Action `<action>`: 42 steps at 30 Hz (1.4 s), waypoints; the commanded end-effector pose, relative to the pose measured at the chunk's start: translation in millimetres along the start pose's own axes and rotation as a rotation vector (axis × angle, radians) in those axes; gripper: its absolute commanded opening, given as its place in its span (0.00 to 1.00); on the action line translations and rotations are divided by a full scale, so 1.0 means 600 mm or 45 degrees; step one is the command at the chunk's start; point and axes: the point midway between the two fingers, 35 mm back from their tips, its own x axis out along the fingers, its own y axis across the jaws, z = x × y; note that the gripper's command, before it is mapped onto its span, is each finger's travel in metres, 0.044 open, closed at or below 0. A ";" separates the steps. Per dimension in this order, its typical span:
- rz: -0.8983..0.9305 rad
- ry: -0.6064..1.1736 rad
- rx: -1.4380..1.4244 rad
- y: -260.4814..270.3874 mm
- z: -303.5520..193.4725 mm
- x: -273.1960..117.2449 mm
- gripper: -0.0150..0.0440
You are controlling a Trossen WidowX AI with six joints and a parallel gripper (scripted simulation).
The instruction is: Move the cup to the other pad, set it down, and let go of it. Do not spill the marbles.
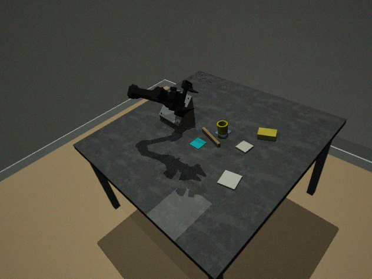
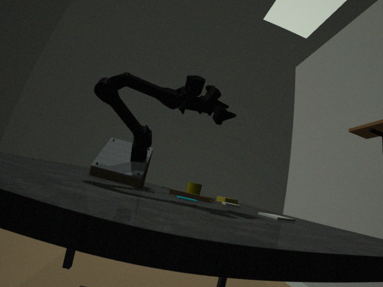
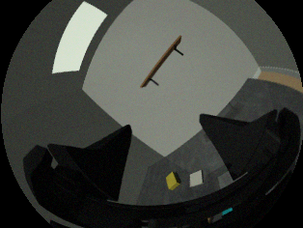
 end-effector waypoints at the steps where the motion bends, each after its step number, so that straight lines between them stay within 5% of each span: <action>1: -0.002 0.015 -0.006 0.000 -0.004 0.003 0.89; 9: -0.015 0.699 -0.359 0.014 -0.201 0.075 0.54; 19: 0.226 1.595 -1.054 0.028 -0.440 0.041 0.54; 29: 0.773 2.365 -1.876 0.015 -0.578 -0.056 0.54; 42: 0.823 2.410 -1.933 0.011 -0.597 -0.062 0.54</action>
